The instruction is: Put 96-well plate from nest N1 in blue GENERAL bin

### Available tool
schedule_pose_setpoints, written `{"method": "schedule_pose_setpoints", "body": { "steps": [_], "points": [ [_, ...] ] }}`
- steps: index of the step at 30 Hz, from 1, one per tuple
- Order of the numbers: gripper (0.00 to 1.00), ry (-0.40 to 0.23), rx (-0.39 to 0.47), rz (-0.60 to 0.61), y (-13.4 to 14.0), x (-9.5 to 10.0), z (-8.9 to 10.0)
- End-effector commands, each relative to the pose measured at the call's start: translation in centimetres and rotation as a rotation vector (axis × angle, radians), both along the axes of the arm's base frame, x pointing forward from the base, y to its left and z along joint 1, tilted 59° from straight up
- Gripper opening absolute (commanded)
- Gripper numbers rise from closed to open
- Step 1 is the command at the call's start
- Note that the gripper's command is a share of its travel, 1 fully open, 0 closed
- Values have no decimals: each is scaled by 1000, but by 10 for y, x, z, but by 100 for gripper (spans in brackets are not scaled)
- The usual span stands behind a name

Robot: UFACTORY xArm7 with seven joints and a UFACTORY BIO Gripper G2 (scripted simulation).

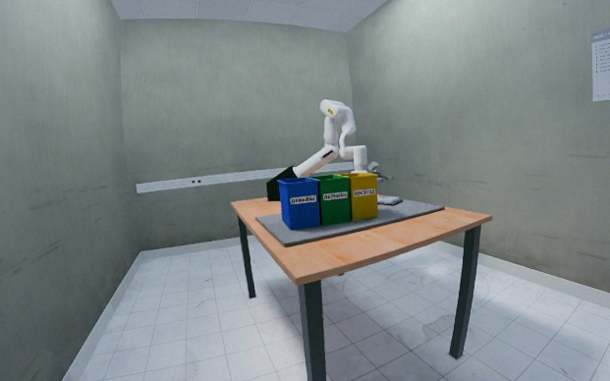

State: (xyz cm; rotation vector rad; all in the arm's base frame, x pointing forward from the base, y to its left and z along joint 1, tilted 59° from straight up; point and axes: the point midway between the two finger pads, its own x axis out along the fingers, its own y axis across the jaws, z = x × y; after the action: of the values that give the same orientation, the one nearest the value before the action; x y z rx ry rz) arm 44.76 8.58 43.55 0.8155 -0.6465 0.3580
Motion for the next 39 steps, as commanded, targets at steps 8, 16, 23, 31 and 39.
{"method": "schedule_pose_setpoints", "body": {
  "steps": [8,16,23,31,39],
  "points": [
    [37,-3,2,-2,13,8,-8],
    [37,-3,2,-2,23,13,-15],
    [37,-2,2,-2,30,17,-20],
    [37,-2,2,-2,40,22,-26],
    [37,-2,2,-2,48,26,-32]
  ]
}}
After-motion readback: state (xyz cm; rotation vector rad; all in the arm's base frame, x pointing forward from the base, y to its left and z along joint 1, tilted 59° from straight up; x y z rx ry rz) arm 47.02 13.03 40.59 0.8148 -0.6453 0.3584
